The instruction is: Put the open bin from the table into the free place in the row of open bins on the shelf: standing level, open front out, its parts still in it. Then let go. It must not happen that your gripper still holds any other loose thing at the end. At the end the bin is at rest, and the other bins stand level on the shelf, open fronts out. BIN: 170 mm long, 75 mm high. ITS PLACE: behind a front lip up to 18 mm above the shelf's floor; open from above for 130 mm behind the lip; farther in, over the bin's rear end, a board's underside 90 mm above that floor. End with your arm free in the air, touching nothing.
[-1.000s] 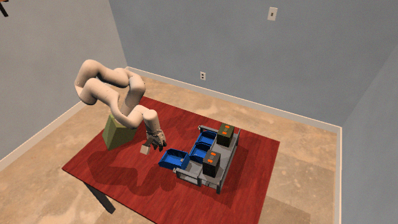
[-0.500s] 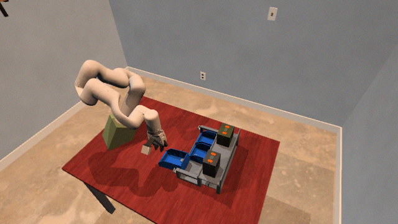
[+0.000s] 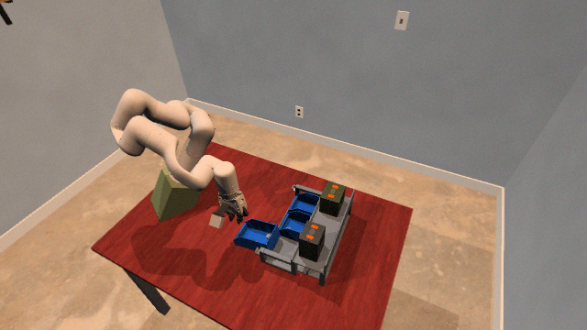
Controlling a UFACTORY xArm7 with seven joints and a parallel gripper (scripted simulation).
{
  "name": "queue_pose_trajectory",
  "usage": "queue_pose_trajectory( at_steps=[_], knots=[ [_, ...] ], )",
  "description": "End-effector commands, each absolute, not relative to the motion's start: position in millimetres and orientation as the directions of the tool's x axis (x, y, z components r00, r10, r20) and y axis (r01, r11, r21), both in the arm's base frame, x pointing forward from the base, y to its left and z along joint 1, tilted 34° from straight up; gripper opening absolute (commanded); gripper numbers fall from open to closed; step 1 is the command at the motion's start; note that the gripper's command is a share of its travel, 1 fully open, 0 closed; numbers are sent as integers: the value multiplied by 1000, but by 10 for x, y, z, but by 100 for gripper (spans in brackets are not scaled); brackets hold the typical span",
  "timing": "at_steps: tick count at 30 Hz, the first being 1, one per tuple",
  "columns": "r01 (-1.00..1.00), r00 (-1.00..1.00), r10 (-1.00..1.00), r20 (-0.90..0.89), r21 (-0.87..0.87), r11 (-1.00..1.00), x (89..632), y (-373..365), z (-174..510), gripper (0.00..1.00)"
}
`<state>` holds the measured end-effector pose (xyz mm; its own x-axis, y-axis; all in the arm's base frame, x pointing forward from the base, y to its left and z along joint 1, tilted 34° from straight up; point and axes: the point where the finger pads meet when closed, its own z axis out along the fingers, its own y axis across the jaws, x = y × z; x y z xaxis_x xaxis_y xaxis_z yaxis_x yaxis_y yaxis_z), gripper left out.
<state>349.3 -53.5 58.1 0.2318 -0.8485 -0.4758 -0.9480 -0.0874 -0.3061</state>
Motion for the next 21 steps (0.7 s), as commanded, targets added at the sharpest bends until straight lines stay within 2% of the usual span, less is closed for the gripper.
queue_pose_trajectory(
  at_steps=[1,21],
  knots=[
    [-948,231,-850,-474,-307,-86,3505,-547,591,33],
    [-948,231,-850,-474,-308,-86,3528,-547,604,33]
  ],
)
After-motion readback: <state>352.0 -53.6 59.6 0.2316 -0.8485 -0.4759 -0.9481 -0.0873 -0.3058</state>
